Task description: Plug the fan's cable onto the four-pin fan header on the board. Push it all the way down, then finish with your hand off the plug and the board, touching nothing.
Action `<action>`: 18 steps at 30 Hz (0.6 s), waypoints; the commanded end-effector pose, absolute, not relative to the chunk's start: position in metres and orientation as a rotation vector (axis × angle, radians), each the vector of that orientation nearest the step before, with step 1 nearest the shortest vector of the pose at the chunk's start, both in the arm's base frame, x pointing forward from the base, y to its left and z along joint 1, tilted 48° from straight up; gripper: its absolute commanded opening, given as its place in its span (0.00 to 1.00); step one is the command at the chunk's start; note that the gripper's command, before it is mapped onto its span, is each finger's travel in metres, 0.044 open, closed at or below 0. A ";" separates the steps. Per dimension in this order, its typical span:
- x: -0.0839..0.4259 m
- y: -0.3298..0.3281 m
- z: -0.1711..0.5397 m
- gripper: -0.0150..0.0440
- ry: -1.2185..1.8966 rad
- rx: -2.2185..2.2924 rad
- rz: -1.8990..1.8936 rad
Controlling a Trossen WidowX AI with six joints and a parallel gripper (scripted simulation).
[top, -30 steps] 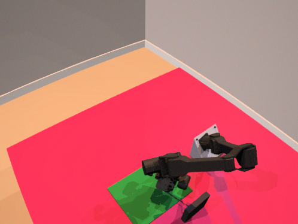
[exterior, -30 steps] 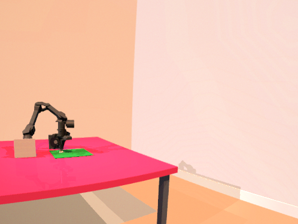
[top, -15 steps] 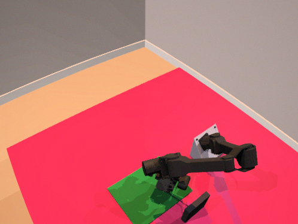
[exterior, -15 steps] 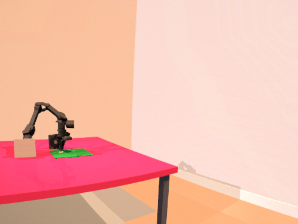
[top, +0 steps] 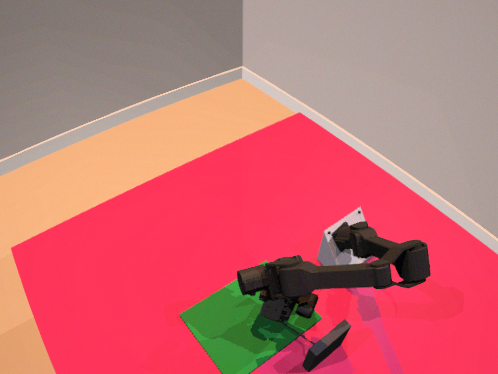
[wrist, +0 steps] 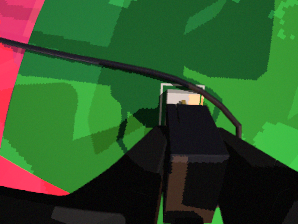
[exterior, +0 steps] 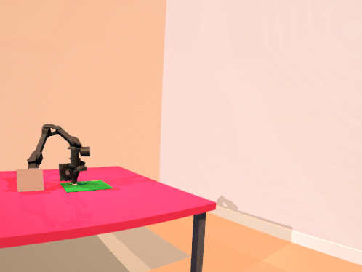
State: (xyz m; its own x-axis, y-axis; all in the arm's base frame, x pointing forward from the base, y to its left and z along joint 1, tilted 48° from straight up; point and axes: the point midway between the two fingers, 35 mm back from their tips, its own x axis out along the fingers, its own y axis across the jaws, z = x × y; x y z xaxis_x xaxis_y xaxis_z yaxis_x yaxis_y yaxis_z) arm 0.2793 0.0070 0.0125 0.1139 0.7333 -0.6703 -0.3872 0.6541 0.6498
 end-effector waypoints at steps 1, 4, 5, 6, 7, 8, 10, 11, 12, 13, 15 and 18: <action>0.280 0.009 0.011 0.25 1.196 0.357 0.845; 0.280 0.010 0.010 0.25 1.196 0.357 0.845; 0.280 0.011 0.009 0.25 1.196 0.357 0.845; 0.280 0.011 0.009 0.25 1.196 0.357 0.845; 0.280 0.012 0.008 0.25 1.196 0.357 0.845; 0.280 0.012 0.008 0.25 1.196 0.357 0.845; 0.281 0.013 0.007 0.25 1.196 0.357 0.845; 0.281 0.014 0.007 0.25 1.196 0.357 0.845; 0.281 0.015 0.006 0.25 1.196 0.357 0.845; 0.281 0.015 0.006 0.25 1.196 0.357 0.845; 0.281 0.016 0.005 0.25 1.196 0.357 0.845; 0.281 0.017 0.003 0.25 1.196 0.357 0.845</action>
State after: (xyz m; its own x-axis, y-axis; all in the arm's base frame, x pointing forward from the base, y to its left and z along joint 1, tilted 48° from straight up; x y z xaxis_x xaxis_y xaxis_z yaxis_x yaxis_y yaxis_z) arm 0.2809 0.0150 0.0049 0.1168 0.7334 -0.6697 -0.3859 0.6548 0.6499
